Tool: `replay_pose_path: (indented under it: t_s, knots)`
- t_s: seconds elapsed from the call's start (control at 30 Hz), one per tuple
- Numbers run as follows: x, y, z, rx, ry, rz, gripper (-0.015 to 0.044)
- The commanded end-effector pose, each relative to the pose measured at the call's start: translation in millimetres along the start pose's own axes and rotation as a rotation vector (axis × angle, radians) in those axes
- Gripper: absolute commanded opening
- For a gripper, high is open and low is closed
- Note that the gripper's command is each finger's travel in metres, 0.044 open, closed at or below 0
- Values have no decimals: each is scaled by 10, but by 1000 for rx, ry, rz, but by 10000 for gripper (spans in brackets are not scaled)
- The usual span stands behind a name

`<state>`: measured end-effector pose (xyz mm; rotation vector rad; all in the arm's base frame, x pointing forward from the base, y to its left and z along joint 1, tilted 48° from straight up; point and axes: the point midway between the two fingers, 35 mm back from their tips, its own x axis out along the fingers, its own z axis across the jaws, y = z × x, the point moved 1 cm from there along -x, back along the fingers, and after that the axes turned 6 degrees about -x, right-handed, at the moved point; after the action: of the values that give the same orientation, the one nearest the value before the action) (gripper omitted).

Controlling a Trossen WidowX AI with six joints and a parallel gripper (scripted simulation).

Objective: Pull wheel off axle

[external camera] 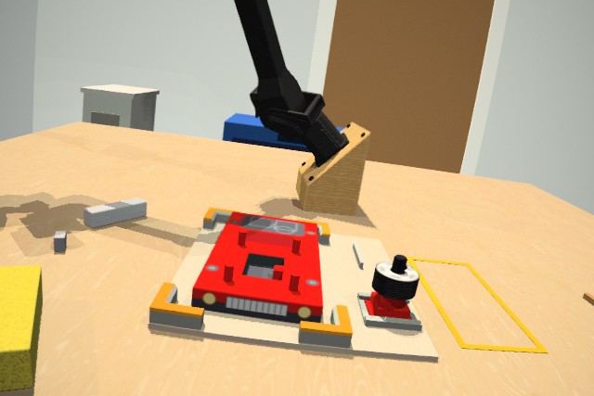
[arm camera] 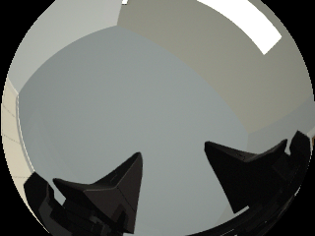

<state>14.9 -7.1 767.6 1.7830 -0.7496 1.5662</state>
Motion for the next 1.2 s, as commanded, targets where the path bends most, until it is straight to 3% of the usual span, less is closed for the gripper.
replay_pose_path:
  t_s: [0.0,0.27,0.57,0.77,0.93,1.17]
  knots:
    - [-55,499,281,245,-30,144,300]
    - [-245,1085,974,659,-84,380,300]
    - [-599,1334,1990,1084,-165,652,300]
    - [-930,1226,2747,1346,-236,859,300]
    - [-1054,877,3027,1508,-306,929,300]
    - [-1434,534,3629,1668,-385,1148,300]
